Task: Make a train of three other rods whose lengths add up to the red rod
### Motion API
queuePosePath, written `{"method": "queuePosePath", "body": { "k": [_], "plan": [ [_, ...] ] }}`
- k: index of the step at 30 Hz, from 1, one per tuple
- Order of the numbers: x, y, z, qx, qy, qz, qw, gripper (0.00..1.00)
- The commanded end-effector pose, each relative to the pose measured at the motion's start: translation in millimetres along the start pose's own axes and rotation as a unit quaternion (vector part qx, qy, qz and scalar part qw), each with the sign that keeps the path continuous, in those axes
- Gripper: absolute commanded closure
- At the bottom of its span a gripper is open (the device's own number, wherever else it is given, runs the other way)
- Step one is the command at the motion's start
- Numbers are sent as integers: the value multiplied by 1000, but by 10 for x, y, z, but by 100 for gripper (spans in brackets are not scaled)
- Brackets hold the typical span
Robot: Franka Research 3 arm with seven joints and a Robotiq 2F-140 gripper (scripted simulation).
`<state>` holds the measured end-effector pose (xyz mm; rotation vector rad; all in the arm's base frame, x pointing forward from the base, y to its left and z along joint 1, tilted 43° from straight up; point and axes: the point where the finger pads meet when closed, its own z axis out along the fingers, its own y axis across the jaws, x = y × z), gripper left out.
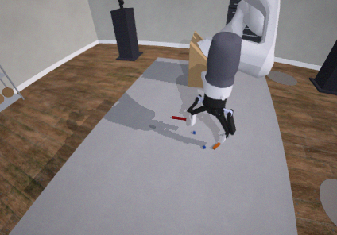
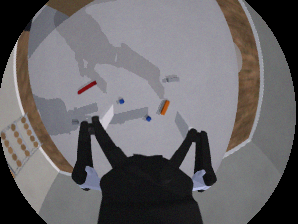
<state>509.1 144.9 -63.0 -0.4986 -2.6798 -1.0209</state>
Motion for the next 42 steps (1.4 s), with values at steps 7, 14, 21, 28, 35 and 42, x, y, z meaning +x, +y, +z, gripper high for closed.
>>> {"method": "queuePosePath", "body": {
  "k": [7,14,21,28,35,42],
  "plan": [
    [4,-31,-10,-1,-4,147,989,0],
    [12,-56,-18,-2,-5,216,976,0],
    [17,-79,-31,-5,-7,287,958,0],
    [18,-97,-47,-7,-9,352,936,0],
    [17,-113,-66,-11,-11,418,908,0],
    [12,-124,-88,-15,-13,481,877,0]
  ]
}}
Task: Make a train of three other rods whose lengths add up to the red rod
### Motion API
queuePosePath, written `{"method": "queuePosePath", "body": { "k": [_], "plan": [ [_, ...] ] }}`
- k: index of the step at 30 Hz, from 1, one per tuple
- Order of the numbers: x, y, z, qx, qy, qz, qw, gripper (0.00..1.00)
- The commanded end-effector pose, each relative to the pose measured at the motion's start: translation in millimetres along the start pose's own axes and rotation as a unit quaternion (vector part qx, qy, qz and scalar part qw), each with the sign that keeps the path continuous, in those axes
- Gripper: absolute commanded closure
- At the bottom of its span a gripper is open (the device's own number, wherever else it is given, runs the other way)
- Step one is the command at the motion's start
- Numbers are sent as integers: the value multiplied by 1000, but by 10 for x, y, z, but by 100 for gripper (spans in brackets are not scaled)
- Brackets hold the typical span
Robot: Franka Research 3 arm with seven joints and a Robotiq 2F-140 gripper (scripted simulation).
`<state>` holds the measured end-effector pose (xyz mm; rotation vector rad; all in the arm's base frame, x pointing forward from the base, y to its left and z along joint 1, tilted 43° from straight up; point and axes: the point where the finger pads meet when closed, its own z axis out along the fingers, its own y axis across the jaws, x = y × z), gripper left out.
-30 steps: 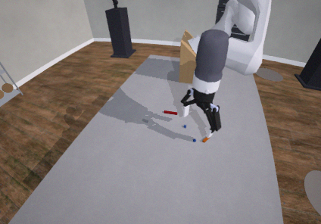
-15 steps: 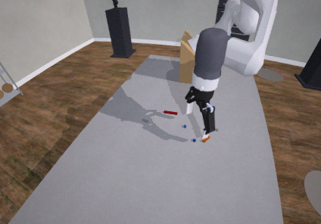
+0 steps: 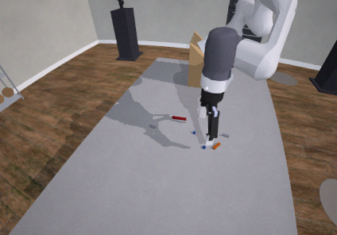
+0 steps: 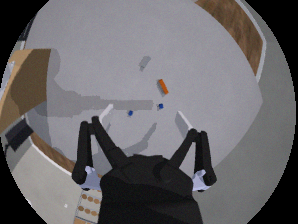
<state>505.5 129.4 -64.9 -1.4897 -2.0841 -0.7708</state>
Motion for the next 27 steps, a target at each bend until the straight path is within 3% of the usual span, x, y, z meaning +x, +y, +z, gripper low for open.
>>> {"method": "queuePosePath", "body": {
  "k": [1,10,27],
  "plan": [
    [21,-11,-2,3,2,74,997,0],
    [6,-8,-36,-4,1,166,986,0],
    [6,-8,-37,-4,1,169,986,0]
  ]
}}
